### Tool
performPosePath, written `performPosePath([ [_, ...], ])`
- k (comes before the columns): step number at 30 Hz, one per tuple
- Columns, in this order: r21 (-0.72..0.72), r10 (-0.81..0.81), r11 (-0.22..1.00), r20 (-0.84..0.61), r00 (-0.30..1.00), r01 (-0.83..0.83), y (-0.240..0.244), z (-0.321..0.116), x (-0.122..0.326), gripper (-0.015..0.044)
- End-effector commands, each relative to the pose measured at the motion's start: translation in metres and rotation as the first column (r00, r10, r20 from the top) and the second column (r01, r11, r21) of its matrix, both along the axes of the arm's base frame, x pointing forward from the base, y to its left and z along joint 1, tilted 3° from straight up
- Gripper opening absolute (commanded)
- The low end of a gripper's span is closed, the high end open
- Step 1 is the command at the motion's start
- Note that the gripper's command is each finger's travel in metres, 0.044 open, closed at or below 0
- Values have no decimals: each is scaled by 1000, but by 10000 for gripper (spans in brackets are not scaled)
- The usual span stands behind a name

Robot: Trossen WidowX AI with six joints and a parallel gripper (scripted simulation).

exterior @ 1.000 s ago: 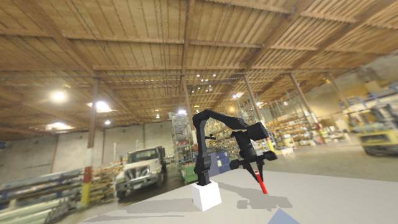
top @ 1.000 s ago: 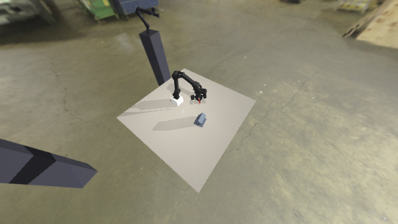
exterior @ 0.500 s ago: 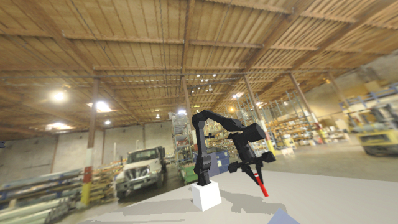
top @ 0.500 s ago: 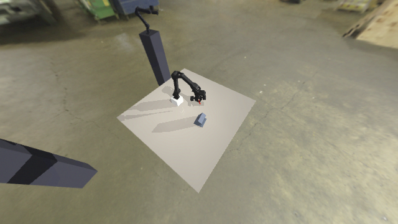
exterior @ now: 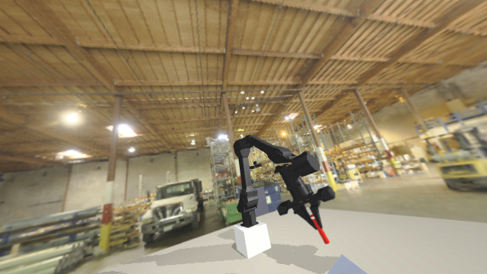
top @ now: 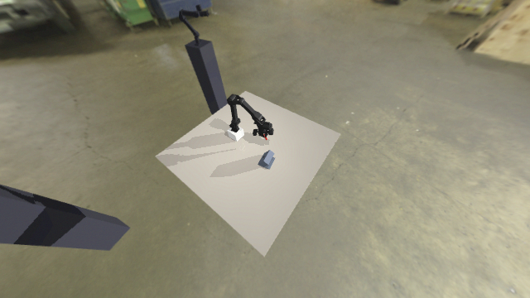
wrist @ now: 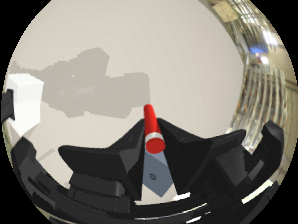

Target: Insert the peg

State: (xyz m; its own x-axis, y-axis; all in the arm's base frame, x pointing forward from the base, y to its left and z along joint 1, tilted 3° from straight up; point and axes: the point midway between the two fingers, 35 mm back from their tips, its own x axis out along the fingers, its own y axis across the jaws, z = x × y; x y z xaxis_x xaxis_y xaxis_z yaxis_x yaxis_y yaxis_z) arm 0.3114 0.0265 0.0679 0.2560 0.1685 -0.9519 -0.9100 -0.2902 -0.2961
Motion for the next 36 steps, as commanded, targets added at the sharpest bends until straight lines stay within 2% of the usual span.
performPosePath([
  [1, 20, -32, 999, 8, 999, 32, -4, -2, -1, 0],
  [36, 161, -262, 956, 89, 961, 246, -42, -7, 3, 0],
])
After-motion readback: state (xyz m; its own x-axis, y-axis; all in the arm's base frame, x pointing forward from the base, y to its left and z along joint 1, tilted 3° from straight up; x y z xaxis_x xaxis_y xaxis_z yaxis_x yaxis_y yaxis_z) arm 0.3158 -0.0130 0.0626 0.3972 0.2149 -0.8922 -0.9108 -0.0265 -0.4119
